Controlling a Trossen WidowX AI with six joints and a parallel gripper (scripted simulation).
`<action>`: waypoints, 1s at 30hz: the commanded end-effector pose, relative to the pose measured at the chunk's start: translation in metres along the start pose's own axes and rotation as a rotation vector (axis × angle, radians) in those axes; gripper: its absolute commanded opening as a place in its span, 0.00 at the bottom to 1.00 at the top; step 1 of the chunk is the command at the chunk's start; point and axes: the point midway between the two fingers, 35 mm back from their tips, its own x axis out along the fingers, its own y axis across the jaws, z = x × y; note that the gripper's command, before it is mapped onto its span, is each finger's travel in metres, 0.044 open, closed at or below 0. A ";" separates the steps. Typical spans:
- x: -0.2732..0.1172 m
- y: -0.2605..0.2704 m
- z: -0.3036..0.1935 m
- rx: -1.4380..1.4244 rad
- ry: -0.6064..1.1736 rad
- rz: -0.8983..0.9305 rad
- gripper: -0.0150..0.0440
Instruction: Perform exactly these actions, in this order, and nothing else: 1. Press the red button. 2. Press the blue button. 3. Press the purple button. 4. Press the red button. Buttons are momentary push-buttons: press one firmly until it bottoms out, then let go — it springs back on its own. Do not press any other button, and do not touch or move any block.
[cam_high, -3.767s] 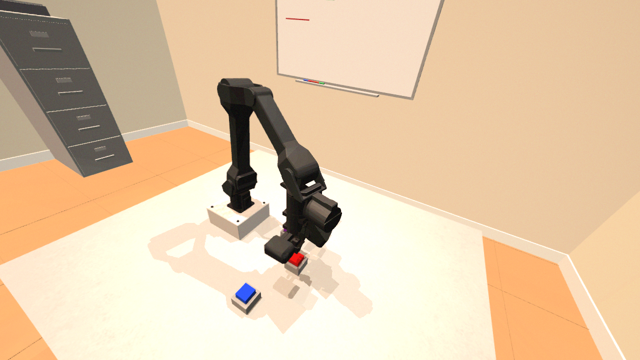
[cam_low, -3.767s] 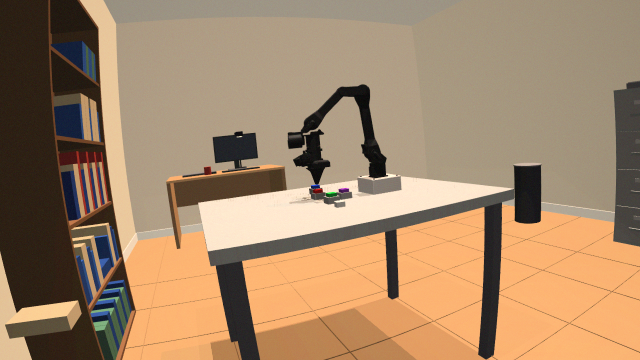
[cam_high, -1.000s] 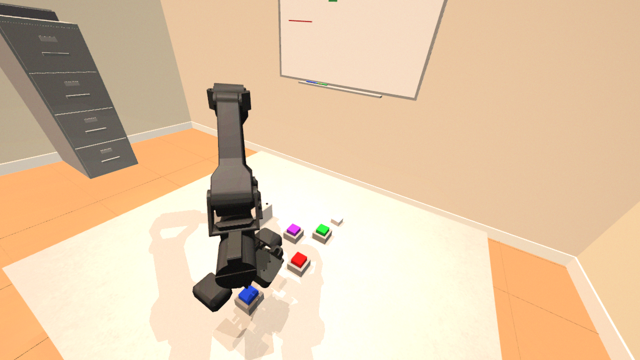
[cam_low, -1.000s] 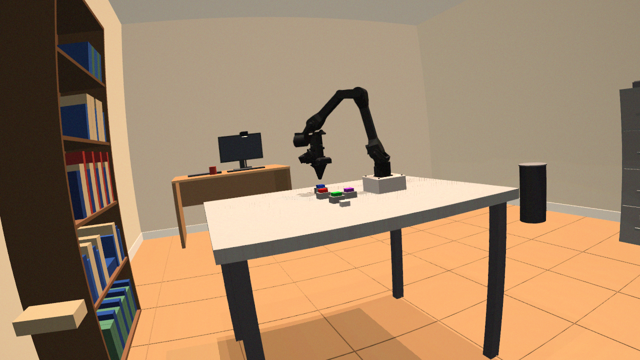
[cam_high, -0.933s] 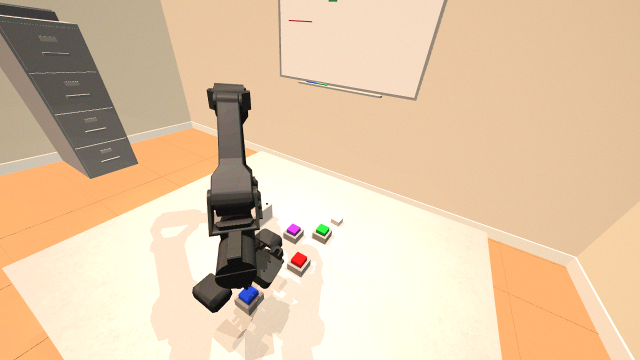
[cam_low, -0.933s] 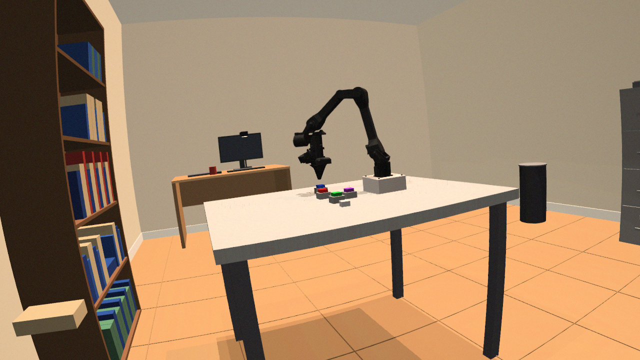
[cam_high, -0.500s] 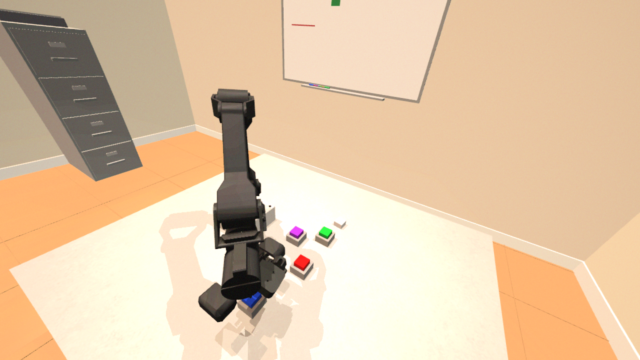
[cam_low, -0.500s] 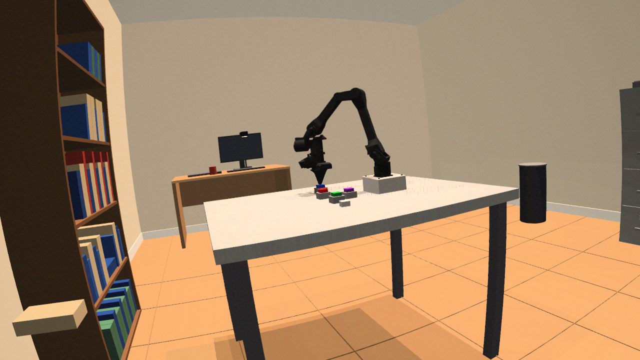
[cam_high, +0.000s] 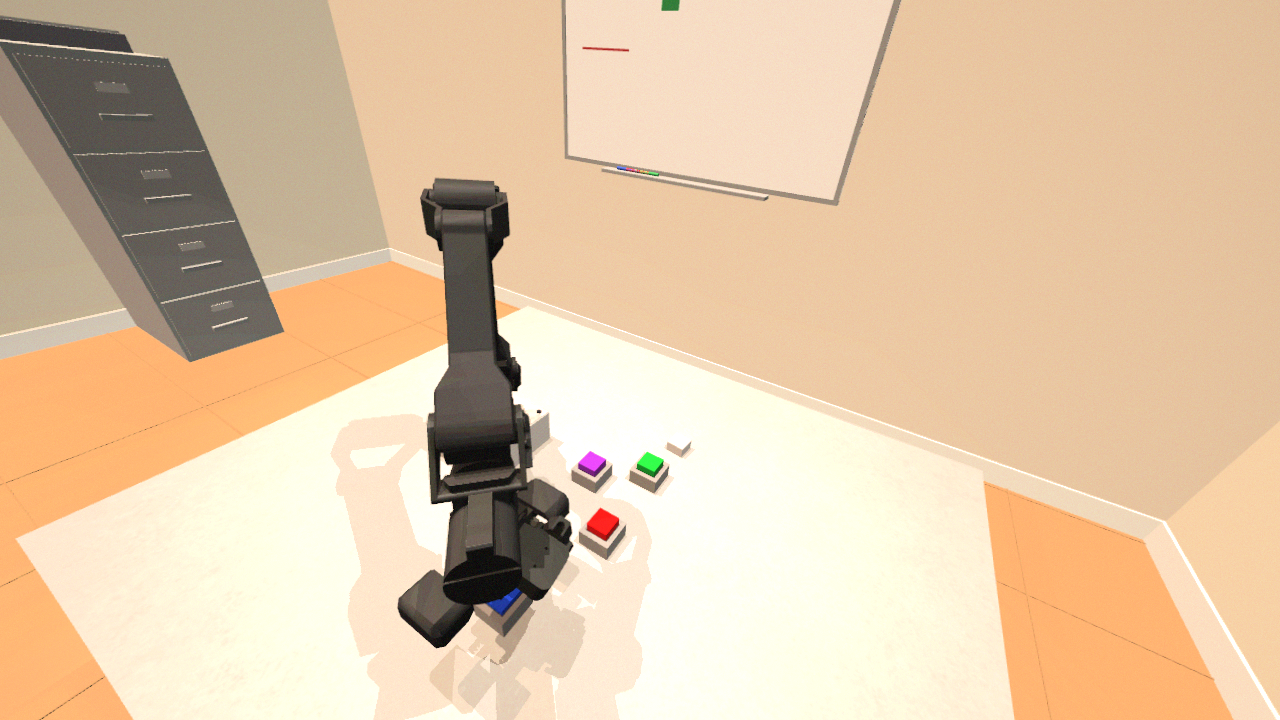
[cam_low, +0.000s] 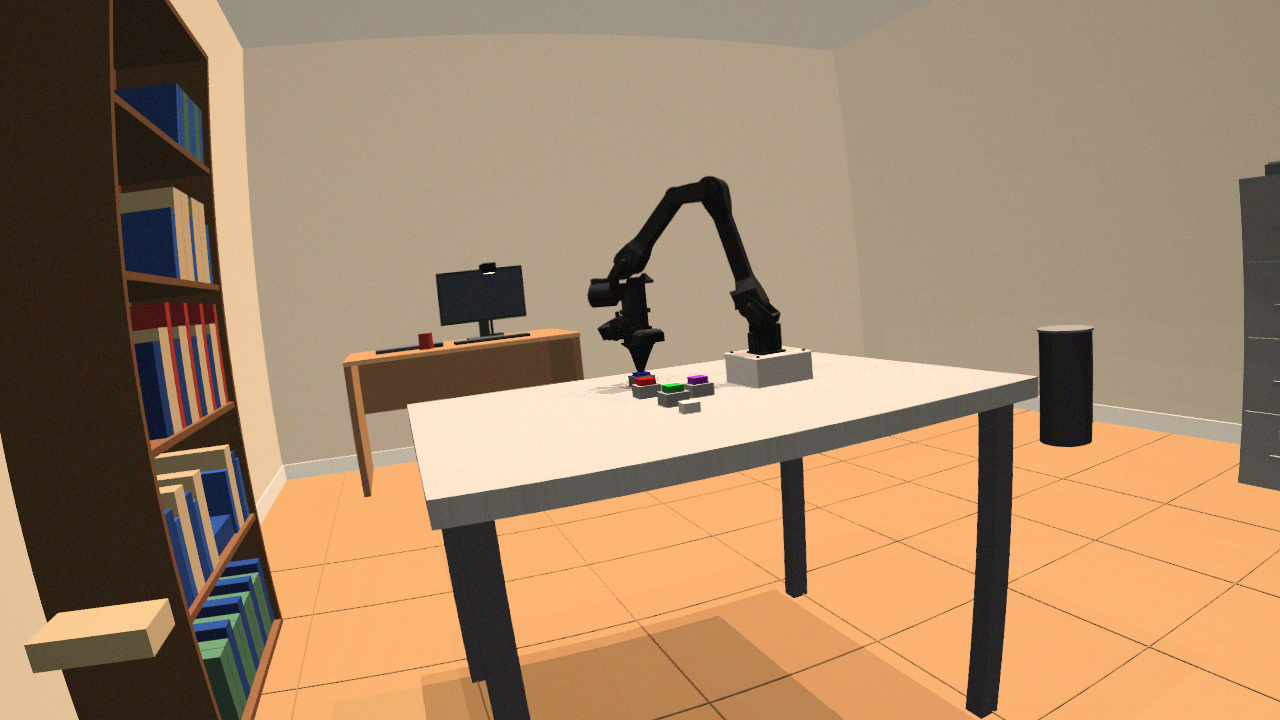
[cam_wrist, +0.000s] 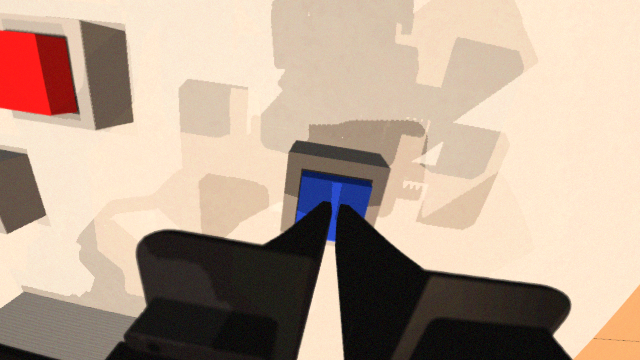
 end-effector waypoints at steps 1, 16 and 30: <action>0.001 0.001 0.000 -0.001 0.001 0.003 0.29; -0.035 0.000 0.000 -0.001 0.001 0.003 0.29; -0.098 0.053 0.013 -0.001 0.001 0.005 0.29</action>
